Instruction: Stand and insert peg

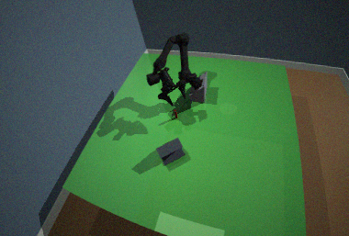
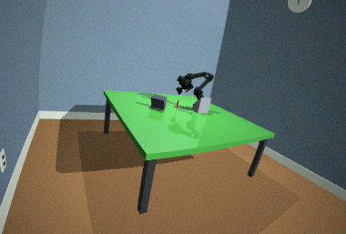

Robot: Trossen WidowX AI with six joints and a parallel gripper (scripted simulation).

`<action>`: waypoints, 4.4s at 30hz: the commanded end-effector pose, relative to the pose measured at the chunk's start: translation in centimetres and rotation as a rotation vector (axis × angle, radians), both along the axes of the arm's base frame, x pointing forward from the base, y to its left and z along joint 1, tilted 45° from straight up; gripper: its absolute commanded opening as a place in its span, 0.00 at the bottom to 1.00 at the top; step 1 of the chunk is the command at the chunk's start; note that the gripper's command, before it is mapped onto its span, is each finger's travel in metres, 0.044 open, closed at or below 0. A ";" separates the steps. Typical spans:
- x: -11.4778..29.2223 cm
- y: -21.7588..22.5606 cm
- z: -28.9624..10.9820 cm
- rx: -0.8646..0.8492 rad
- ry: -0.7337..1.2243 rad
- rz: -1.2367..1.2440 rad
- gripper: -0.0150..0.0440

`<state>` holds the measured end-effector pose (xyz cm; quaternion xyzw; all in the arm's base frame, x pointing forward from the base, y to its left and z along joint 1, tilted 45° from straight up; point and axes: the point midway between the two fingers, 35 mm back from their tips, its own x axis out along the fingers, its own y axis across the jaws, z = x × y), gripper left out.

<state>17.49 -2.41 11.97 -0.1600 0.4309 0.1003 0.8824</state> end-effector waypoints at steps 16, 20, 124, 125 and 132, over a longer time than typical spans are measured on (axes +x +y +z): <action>-0.3 -2.1 -2.1 -0.262 0.469 -0.230 1.00; 0.1 -2.4 -2.0 -0.369 0.524 -0.264 1.00; 3.0 -3.3 -1.7 0.231 -0.393 -1.976 1.00; 3.0 -3.3 -1.7 0.247 -0.407 -1.993 1.00; 3.0 -3.4 -1.8 0.360 -0.508 -2.111 1.00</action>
